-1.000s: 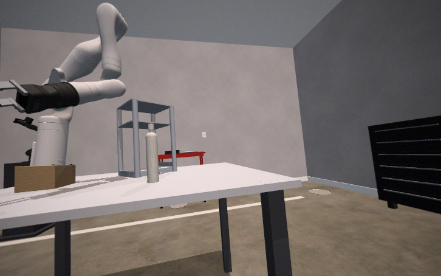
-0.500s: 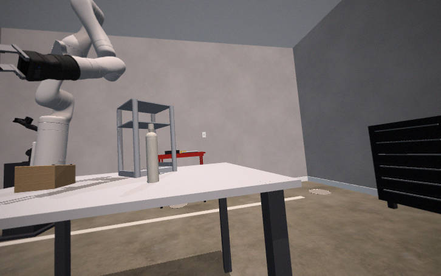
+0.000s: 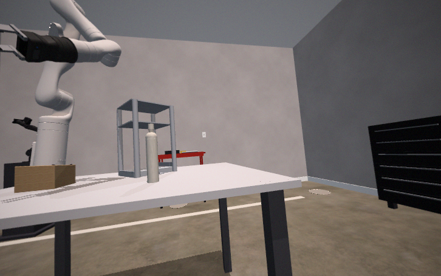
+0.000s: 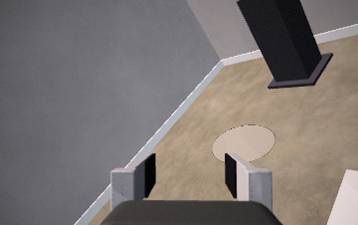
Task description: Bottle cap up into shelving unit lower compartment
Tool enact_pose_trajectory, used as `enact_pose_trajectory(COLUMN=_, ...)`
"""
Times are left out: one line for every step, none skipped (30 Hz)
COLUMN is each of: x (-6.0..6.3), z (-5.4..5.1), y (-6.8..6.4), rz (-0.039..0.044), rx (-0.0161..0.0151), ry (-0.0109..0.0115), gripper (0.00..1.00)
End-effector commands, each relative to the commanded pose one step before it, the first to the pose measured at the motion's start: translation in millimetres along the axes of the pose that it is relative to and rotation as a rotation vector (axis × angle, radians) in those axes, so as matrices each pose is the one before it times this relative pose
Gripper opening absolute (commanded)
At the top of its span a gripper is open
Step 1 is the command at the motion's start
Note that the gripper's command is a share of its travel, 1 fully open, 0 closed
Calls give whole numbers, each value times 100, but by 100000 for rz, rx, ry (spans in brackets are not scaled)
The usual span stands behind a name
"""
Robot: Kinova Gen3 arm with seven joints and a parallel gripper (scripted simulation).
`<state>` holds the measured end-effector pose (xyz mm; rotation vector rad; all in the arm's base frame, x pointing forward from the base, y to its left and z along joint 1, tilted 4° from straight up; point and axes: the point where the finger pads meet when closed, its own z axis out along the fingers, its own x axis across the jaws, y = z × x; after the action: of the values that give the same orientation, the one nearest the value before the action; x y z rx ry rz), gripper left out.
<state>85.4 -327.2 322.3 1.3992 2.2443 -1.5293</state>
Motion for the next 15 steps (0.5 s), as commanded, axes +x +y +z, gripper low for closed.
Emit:
enact_pose_trajectory(x=-98, z=-272, y=-826, rz=1700, rx=-347, ry=563, gripper=100)
enact_pose_trajectory(x=-75, z=-6, y=-18, rz=-47, rx=11, ry=-211, gripper=100)
enact_pose_trajectory(x=-52, z=-1, y=-6, rz=-30, rx=12, ry=-152, gripper=100)
enact_pose_trajectory(x=0, z=0, y=0, rz=0, rx=0, ry=0, gripper=100)
enact_pose_trajectory(x=0, z=0, y=0, rz=0, rx=0, ry=0, gripper=100)
enact_pose_trajectory(x=57, z=21, y=-24, rz=471, rx=71, ry=24, gripper=100)
enact_pose_trajectory(x=6, z=2, y=-3, rz=13, rx=8, ry=3, gripper=100)
enact_pose_trajectory(x=0, z=0, y=0, rz=0, rx=0, ry=0, gripper=100)
enact_pose_trajectory(x=0, z=0, y=3, rz=0, rx=-10, ry=-1, gripper=100)
enact_pose_trajectory(x=5, z=2, y=12, rz=-50, rx=11, ry=31, gripper=100)
enact_pose_trajectory(x=20, z=-7, y=32, rz=-100, rx=-32, ry=144, gripper=100)
enact_pose_trajectory(x=51, z=-22, y=65, rz=-210, rx=-113, ry=340, gripper=100)
enact_pose_trajectory(x=18, z=-17, y=73, rz=-300, rx=-100, ry=248, gripper=100)
enact_pose_trajectory(x=22, z=-28, y=114, rz=-139, rx=-156, ry=346, gripper=100)
enact_pose_trajectory(x=31, z=-40, y=165, rz=-199, rx=-226, ry=495, gripper=100)
